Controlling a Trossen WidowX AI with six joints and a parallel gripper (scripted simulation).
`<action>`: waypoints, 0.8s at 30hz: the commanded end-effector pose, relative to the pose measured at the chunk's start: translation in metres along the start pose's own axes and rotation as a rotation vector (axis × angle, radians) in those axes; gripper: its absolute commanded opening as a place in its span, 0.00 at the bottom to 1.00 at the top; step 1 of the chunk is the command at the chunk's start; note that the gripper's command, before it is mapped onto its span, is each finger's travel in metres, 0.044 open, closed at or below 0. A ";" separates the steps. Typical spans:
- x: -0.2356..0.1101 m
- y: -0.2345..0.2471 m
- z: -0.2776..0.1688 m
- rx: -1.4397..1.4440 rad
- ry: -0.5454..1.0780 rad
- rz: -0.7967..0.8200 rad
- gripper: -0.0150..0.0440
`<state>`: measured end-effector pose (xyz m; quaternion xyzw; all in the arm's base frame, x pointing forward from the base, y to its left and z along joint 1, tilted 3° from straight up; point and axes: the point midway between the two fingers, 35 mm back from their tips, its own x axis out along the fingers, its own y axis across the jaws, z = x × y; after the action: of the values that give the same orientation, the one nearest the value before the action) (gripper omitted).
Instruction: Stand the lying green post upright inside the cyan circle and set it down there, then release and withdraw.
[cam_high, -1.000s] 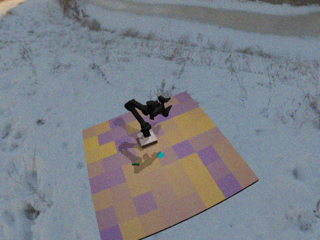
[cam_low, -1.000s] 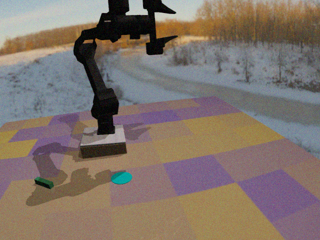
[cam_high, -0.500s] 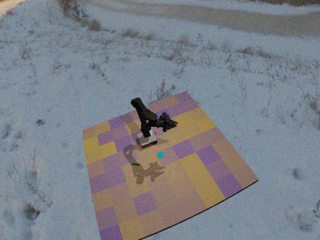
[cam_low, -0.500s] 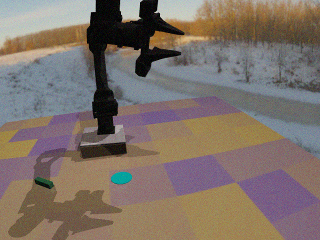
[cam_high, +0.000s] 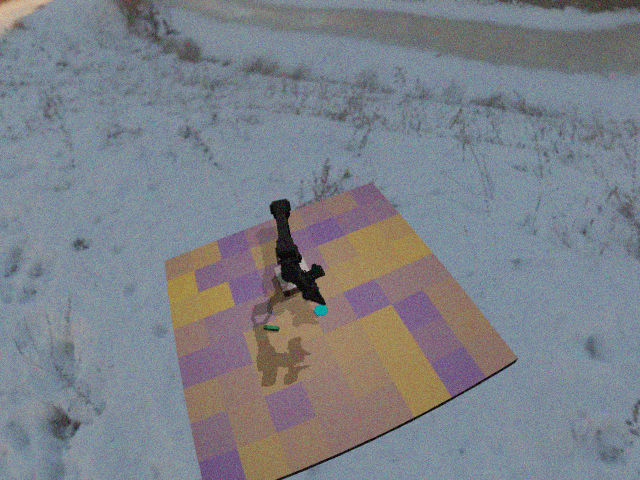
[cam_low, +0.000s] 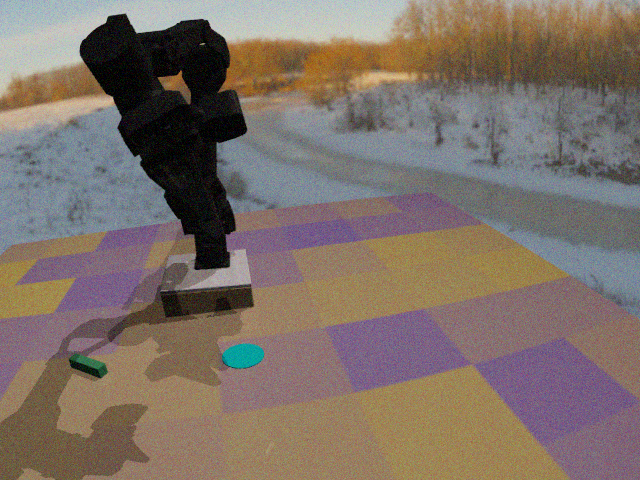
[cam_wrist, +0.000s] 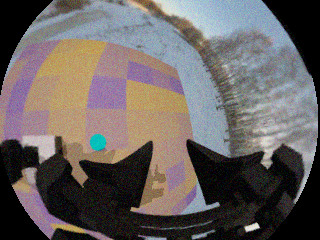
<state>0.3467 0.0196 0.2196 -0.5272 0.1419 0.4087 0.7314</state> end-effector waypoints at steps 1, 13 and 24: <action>-0.004 0.010 -0.045 0.096 0.140 0.075 0.65; -0.055 0.087 -0.173 0.455 0.546 0.437 0.65; -0.052 0.135 -0.215 0.551 0.627 0.563 0.65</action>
<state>0.2615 -0.1802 0.1048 -0.3593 0.5887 0.3492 0.6344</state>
